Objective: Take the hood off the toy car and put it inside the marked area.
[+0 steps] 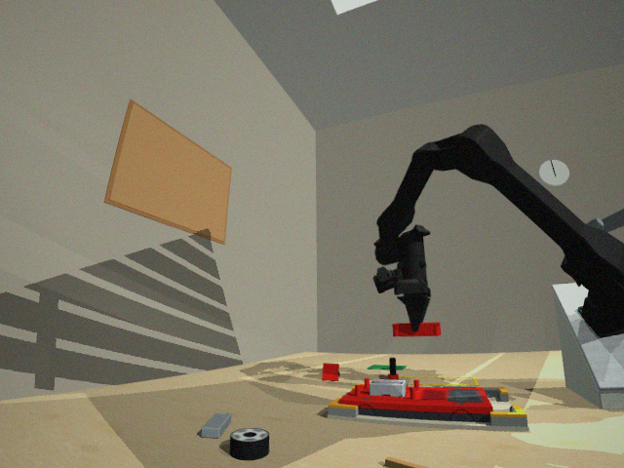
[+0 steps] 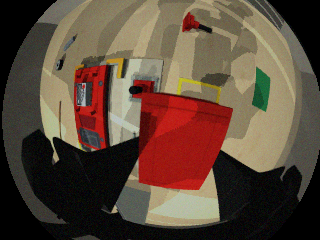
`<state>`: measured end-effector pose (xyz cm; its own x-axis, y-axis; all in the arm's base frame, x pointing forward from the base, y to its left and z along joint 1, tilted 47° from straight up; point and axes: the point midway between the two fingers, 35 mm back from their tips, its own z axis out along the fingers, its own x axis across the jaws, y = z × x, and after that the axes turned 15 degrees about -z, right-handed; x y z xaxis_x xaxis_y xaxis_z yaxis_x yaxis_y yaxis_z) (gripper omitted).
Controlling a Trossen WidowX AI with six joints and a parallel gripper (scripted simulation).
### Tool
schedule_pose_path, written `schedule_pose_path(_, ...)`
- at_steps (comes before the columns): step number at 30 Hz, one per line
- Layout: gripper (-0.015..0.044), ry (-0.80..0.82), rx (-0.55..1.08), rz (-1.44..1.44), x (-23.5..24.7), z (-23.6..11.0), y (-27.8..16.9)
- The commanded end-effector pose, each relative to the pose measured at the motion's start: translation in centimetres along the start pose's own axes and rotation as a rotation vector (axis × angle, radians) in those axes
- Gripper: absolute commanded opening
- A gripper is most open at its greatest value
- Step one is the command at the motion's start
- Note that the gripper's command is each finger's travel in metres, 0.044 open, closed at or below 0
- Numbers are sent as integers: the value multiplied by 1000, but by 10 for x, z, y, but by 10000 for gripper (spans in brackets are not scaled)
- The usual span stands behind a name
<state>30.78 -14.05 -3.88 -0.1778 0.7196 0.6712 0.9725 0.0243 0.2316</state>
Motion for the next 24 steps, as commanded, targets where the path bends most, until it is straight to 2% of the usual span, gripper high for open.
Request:
schedule_pose_path(1,0,5,4,-7,-18,2,-17)
schedule_pose_path(5,0,11,3,-12,-30,3,-29)
schedule_pose_path(24,0,10,3,-12,-31,17,-28)
